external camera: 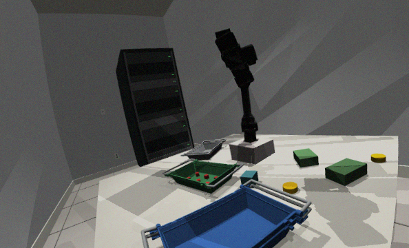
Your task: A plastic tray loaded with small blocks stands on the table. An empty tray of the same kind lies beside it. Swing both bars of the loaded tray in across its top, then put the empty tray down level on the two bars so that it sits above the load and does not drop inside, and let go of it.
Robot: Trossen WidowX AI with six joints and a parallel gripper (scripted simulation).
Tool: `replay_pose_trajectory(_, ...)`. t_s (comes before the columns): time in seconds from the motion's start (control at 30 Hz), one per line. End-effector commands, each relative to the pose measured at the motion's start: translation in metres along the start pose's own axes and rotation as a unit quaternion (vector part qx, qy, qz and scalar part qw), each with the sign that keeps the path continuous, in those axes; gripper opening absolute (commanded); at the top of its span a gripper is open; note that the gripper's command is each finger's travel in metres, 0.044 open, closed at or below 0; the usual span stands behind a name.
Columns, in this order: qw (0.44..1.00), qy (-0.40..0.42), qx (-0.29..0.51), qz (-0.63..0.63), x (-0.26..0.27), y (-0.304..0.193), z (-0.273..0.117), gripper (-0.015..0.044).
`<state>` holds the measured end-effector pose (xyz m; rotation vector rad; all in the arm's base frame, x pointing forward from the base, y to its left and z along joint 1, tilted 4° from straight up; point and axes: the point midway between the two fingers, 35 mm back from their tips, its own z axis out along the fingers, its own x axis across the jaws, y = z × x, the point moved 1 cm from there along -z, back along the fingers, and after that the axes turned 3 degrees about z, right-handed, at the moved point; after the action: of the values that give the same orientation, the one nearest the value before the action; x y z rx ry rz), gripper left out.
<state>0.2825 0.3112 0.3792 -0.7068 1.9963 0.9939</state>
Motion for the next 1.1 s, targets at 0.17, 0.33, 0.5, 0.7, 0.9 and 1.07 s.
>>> replay_pose_trajectory(0.17,0.966,0.053,0.168,0.189,0.024,-0.146,0.018,0.0084)
replay_pose_trajectory(0.33,0.915,0.070,0.259,0.301,0.049,-0.229,0.006,0.0084)
replay_pose_trajectory(0.5,0.842,0.080,0.341,0.410,0.083,-0.306,-0.019,0.0084)
replay_pose_trajectory(0.7,0.729,0.085,0.425,0.530,0.136,-0.385,-0.063,0.0084)
replay_pose_trajectory(0.9,0.592,0.086,0.490,0.635,0.200,-0.445,-0.118,0.0084)
replay_pose_trajectory(1.07,0.476,0.086,0.525,0.701,0.254,-0.476,-0.163,0.0084)
